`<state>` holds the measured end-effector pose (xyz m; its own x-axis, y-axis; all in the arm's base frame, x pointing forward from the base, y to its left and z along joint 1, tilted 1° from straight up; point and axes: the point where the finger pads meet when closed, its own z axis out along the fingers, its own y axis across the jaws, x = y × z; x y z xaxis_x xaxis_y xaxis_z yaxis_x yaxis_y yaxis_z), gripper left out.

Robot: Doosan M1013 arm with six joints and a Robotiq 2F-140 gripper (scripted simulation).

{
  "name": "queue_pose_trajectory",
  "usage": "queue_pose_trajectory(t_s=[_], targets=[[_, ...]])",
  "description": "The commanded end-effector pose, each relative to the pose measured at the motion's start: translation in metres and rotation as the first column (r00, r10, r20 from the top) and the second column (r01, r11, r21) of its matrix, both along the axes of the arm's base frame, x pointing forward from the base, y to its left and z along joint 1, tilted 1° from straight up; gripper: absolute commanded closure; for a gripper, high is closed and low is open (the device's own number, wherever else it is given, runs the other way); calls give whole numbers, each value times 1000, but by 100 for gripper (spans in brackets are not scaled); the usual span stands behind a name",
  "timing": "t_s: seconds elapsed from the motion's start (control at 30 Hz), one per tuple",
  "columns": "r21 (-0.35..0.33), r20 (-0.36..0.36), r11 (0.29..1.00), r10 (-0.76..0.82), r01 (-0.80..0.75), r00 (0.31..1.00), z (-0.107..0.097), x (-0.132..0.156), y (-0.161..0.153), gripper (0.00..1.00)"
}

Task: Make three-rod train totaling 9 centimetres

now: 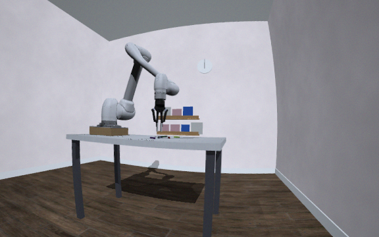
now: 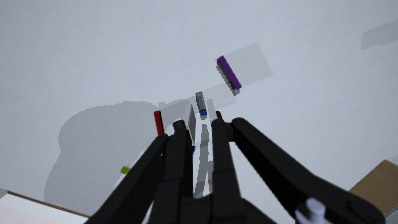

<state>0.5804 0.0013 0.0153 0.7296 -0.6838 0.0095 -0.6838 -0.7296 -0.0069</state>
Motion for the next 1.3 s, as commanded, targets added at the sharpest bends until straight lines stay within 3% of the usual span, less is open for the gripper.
queue_pose_trajectory(t_s=[0.0,0.17,0.37,0.4,1.13,1.27], targets=[[0,0,1000,0,0,1000,15,0,0,85],[0,0,1000,0,0,1000,34,0,0,85],[0,0,1000,0,0,1000,40,0,0,85],[0,0,1000,0,0,1000,40,0,0,0],[0,0,1000,5,-5,1000,40,0,1,0],[-2,-1,979,203,-203,979,36,14,45,0]])
